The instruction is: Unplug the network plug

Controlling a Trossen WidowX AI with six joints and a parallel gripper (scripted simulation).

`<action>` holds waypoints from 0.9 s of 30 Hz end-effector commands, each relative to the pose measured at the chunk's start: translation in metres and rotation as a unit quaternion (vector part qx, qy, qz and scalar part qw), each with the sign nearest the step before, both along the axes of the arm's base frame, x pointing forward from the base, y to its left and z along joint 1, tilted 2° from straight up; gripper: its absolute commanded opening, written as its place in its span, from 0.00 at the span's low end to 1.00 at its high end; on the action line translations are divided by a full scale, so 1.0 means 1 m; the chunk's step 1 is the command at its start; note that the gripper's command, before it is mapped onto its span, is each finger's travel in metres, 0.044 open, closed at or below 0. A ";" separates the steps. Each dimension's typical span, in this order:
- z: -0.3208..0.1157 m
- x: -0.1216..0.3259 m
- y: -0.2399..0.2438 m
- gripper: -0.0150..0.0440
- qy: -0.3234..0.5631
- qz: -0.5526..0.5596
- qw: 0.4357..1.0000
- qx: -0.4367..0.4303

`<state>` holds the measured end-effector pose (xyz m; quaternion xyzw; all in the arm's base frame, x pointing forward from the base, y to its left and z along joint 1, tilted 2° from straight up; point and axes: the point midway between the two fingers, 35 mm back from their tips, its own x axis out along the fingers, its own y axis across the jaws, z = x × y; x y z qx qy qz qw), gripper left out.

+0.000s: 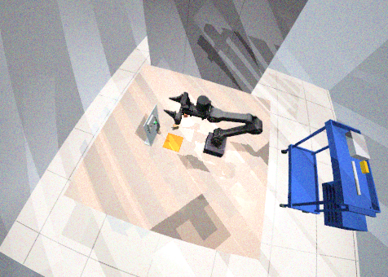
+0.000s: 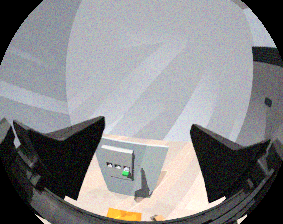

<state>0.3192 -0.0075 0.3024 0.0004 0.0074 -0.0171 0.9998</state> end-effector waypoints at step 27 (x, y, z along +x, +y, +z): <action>-0.111 0.013 0.045 0.52 0.061 -0.082 0.899 -0.427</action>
